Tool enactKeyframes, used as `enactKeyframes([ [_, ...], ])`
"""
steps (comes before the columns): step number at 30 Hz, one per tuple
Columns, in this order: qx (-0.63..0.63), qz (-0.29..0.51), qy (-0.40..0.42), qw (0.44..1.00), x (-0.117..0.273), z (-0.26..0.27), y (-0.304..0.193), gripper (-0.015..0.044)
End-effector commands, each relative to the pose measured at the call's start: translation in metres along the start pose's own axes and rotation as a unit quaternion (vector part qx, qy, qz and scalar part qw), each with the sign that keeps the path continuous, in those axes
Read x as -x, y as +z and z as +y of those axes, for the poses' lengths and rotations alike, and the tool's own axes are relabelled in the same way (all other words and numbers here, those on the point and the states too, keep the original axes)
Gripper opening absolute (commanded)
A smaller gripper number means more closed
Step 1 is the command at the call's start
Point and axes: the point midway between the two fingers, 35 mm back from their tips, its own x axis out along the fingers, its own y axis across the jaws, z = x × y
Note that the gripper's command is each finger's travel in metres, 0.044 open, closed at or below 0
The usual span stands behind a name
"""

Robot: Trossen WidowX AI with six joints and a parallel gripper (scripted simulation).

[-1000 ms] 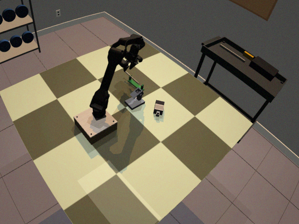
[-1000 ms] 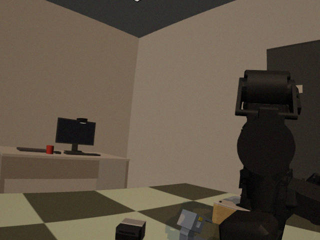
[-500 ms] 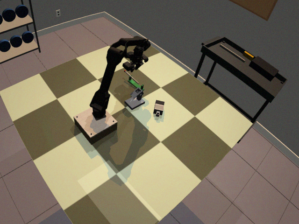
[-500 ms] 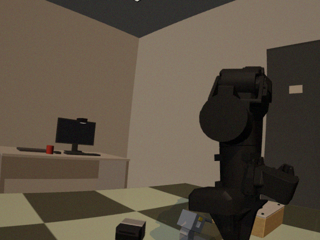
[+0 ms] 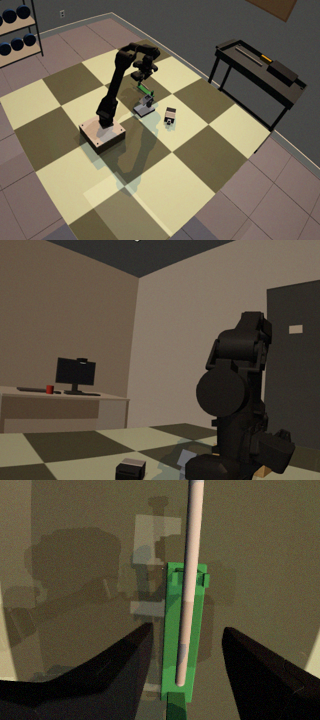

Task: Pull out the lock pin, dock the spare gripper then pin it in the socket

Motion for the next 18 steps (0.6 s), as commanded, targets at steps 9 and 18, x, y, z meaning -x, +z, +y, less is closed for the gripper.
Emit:
enactKeyframes([
  [9, 0.001, 0.002, 0.002, 1.0, -0.021, -0.001, -0.003, 0.018],
  [18, 0.001, 0.002, 0.002, 1.0, -0.036, -0.001, -0.004, 0.018],
])
